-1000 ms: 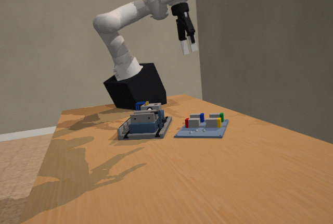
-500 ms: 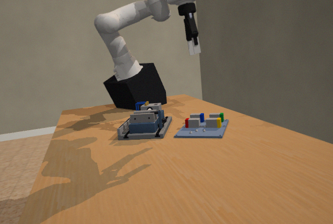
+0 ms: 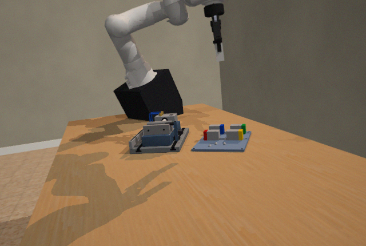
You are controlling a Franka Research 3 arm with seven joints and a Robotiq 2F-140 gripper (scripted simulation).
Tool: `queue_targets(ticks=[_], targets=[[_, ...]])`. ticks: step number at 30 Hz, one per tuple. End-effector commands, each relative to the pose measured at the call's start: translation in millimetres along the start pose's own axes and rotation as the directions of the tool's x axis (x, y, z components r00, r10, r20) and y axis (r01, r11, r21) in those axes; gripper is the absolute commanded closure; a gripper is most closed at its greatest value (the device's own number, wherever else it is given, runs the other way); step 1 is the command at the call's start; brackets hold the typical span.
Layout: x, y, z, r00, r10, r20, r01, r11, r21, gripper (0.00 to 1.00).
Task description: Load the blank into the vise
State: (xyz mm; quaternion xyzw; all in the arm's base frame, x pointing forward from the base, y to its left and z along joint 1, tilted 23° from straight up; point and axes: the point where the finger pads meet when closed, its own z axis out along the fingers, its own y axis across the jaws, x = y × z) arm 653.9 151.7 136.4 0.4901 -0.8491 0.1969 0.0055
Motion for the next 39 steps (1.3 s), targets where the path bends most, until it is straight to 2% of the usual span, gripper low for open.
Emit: queue_targets(ticks=[1, 5, 17, 18, 22, 39], targets=[[-2.6, -2.8, 1.4, 0.999, 0.043, -0.012, -0.043, 0.999, -0.003, 0.0], [-12.8, -13.7, 7.8, 0.976, 0.211, -0.06, -0.213, 0.977, -0.012, 0.0], [-12.8, -13.7, 7.8, 0.976, 0.211, -0.06, -0.213, 0.977, -0.012, 0.0], [-13.0, -13.1, 6.7, 0.986, 0.162, -0.049, -0.163, 0.987, -0.012, 0.0], [-4.9, -6.5, 4.8, 0.976, 0.211, -0.06, -0.213, 0.977, -0.012, 0.0], [-1.2, -3.0, 2.8, 0.976, 0.211, -0.06, -0.213, 0.977, -0.012, 0.0]])
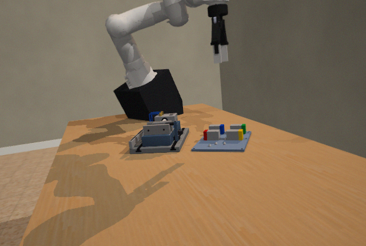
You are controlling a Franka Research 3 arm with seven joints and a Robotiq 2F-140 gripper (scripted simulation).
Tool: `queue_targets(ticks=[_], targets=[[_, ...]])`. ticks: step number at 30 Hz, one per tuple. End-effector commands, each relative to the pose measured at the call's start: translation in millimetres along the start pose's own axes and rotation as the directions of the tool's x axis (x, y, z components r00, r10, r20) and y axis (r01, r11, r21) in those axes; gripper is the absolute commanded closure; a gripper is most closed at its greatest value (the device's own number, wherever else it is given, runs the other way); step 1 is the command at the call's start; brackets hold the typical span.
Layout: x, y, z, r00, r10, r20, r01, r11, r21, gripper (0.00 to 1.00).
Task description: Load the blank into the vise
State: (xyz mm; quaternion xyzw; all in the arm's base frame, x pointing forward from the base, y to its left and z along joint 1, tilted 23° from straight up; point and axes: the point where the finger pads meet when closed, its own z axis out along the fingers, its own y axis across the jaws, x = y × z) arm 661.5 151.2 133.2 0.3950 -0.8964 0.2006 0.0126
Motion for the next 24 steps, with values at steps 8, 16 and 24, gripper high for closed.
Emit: queue_targets(ticks=[8, 16, 24], targets=[[3.5, 1.8, -1.4, 1.0, 0.008, -0.006, -0.008, 1.0, 0.002, 0.0], [4.9, 2.8, -2.1, 1.0, 0.007, -0.005, -0.007, 1.0, 0.002, 0.0], [5.8, 3.1, -2.3, 1.0, 0.008, -0.006, -0.008, 1.0, 0.002, 0.0]])
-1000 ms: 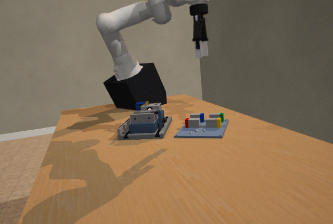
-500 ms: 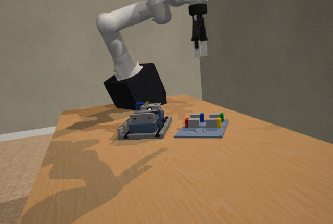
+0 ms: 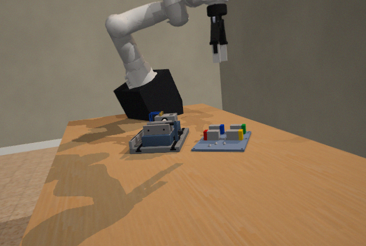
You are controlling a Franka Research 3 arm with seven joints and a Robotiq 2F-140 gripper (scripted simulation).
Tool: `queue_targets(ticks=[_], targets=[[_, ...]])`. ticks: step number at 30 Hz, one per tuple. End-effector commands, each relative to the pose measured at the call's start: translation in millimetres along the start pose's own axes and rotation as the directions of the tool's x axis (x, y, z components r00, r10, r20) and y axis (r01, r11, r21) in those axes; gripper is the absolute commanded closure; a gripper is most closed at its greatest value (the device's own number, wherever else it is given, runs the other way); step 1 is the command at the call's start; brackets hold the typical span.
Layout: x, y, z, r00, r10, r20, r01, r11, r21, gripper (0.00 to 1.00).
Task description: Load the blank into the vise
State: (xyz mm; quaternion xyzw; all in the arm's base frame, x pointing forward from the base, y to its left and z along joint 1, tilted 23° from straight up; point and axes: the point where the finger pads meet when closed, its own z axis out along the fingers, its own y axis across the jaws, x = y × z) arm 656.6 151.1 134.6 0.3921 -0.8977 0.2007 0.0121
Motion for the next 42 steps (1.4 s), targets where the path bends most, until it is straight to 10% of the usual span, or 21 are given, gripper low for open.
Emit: queue_targets(ticks=[1, 42], targets=[[2.1, 0.2, -0.4, 1.0, 0.002, -0.006, -0.002, 1.0, 0.002, 0.0], [-16.4, -21.1, -0.9, 1.0, 0.003, 0.0, -0.003, 1.0, 0.0, 0.0]])
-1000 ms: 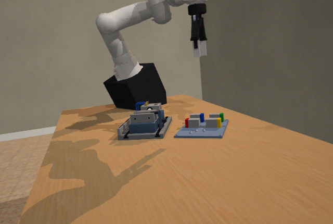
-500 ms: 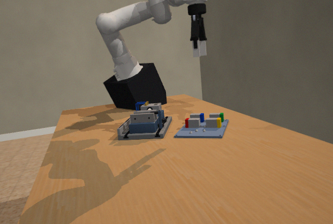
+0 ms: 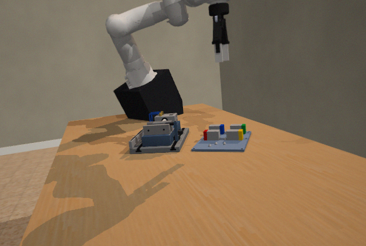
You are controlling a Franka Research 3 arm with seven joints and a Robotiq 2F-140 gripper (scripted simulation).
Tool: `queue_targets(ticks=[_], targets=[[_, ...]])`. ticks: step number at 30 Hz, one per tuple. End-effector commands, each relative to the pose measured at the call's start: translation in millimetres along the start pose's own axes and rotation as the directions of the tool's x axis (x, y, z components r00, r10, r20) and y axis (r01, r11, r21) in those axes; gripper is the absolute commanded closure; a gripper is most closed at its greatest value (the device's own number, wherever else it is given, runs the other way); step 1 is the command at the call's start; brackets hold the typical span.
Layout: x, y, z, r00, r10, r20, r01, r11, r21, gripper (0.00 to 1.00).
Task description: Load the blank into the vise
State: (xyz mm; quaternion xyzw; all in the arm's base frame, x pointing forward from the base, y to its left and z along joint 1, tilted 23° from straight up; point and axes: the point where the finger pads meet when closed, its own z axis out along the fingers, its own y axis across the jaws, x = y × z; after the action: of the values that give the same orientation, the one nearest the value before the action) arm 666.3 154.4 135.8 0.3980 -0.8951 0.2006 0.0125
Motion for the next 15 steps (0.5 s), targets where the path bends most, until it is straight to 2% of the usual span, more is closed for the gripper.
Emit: queue_targets(ticks=[1, 2, 15], targets=[[-13.6, -23.4, 0.1, 1.0, 0.015, -0.002, -0.015, 1.0, -0.001, 0.0], [-19.7, -30.8, 0.1, 1.0, 0.015, -0.002, -0.015, 1.0, 0.0, 0.0], [-19.1, -29.6, 0.9, 1.0, 0.002, 0.001, -0.002, 1.0, 0.0, 0.0]])
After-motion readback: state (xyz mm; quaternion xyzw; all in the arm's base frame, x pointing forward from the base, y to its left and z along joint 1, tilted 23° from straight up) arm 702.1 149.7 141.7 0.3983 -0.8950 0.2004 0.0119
